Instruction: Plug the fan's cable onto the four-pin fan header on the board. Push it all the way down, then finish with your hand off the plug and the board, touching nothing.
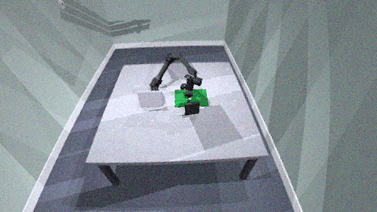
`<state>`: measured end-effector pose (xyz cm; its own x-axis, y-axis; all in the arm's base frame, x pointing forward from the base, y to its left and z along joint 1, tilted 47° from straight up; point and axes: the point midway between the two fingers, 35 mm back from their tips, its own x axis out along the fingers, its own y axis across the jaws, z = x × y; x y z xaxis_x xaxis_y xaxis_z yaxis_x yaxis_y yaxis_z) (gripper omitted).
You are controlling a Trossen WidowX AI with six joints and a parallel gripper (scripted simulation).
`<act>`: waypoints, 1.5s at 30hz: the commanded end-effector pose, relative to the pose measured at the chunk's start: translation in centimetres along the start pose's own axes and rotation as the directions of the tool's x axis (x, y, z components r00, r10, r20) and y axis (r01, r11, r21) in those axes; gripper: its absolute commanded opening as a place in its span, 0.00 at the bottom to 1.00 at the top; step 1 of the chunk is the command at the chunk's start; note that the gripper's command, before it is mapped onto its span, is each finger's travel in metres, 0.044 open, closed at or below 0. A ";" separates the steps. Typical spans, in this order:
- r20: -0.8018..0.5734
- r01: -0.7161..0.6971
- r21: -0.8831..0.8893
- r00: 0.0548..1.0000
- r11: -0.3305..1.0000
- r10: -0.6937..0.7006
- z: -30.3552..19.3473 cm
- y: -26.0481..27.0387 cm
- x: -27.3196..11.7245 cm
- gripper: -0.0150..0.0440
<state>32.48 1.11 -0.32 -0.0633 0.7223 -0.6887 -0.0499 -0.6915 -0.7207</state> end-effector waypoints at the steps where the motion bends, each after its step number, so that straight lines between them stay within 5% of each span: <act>1: -0.002 0.003 0.006 1.000 1.000 -0.003 0.0 0.0 0.1 0.25; 45: -0.002 0.004 0.007 1.000 1.000 -0.004 0.0 0.0 1.9 0.25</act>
<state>32.37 2.18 -1.45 -0.0604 0.7219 -0.6894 -0.0526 -0.6920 -0.7200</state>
